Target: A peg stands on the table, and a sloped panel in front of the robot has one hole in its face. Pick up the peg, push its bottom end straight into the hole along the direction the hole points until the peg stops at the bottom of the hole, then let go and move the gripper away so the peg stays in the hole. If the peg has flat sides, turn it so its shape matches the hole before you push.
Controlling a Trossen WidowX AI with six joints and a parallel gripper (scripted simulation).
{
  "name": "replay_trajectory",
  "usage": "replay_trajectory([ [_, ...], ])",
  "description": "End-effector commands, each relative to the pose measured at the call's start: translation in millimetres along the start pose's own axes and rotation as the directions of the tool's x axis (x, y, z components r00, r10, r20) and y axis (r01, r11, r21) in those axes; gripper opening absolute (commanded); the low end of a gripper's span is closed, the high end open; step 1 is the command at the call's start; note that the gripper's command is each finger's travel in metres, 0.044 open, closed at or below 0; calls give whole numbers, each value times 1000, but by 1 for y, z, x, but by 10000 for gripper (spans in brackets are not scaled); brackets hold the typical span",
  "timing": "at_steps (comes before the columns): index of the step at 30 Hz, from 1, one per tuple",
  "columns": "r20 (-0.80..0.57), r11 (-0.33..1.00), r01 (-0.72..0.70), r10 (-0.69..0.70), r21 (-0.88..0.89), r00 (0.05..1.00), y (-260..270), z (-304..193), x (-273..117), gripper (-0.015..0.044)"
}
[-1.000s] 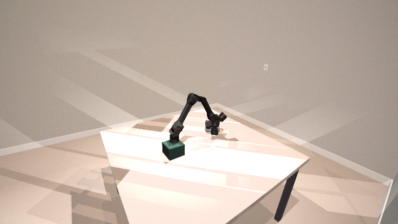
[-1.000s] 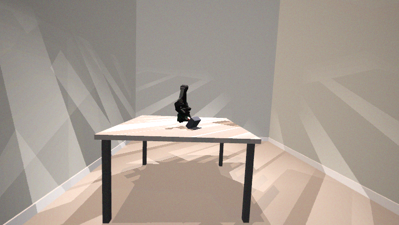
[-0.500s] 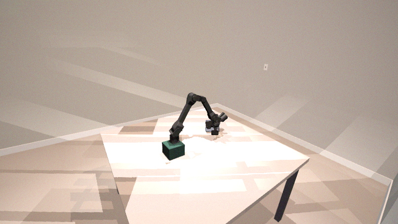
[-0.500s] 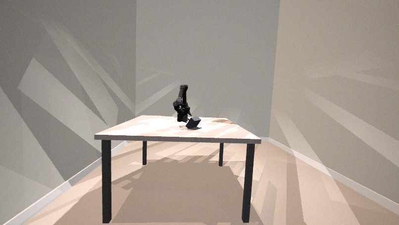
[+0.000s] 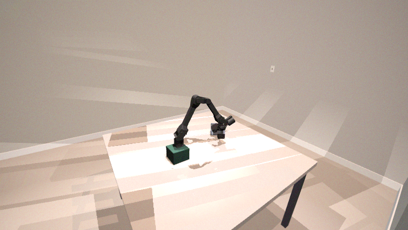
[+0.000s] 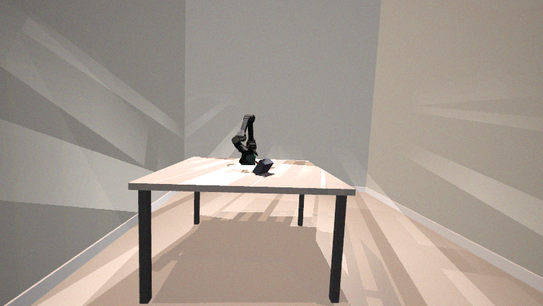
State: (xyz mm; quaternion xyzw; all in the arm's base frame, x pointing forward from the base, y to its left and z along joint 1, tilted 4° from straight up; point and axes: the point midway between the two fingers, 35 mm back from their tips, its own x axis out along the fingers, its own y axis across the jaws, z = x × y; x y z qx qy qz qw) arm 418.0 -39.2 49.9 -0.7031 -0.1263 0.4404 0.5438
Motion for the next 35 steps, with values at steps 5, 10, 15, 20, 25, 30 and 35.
replay_trajectory([
  [5,1,1000,3,-3,-3,1000,0,-1,-15,440],
  [10,0,1000,3,-3,-2,1000,1,-1,-24,440],
  [15,-1,1000,3,-3,-1,1000,2,-2,-33,440],
  [20,-2,1000,5,-5,0,1000,3,-2,-43,440],
  [25,-3,1000,6,-6,1,1000,4,-2,-48,440],
  [30,-3,1000,6,-6,1,1000,5,-2,-56,440],
  [35,-3,1000,6,-6,1,1000,5,-2,-62,440],
])
